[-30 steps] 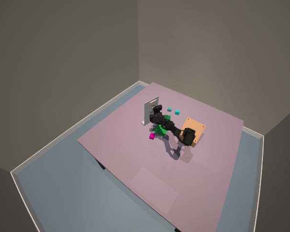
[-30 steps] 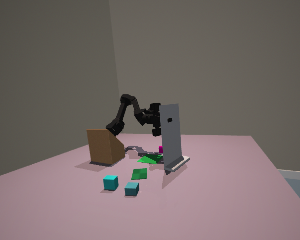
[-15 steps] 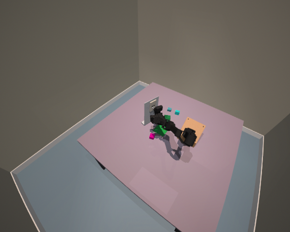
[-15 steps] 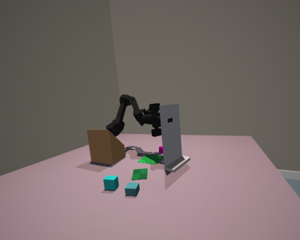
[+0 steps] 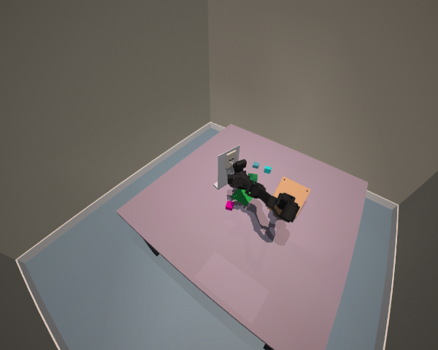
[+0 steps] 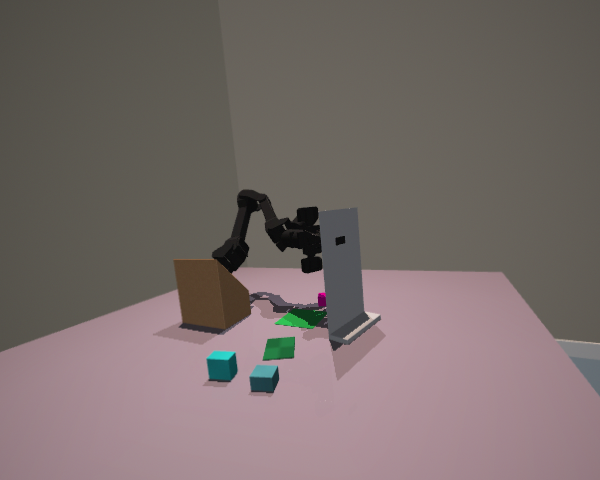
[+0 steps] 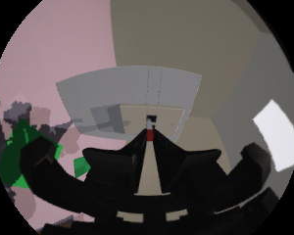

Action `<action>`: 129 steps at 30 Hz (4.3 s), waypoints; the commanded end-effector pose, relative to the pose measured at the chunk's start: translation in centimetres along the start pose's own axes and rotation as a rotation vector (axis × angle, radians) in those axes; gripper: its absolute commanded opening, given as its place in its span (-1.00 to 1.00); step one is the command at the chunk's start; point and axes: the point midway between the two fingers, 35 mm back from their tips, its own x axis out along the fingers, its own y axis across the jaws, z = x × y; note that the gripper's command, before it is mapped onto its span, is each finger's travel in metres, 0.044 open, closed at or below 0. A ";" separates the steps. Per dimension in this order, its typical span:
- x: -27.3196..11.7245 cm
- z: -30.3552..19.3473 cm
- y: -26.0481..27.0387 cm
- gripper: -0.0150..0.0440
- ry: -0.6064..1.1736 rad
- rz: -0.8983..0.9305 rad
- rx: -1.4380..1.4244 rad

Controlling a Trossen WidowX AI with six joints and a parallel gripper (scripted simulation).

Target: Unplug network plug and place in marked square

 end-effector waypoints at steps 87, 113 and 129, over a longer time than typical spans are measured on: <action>-3.6 -1.0 0.0 -0.49 0.002 -0.001 0.005; -5.4 -1.5 -5.5 -0.49 0.005 -0.001 0.005; -4.1 -2.4 -1.7 -0.49 -0.052 0.224 -0.148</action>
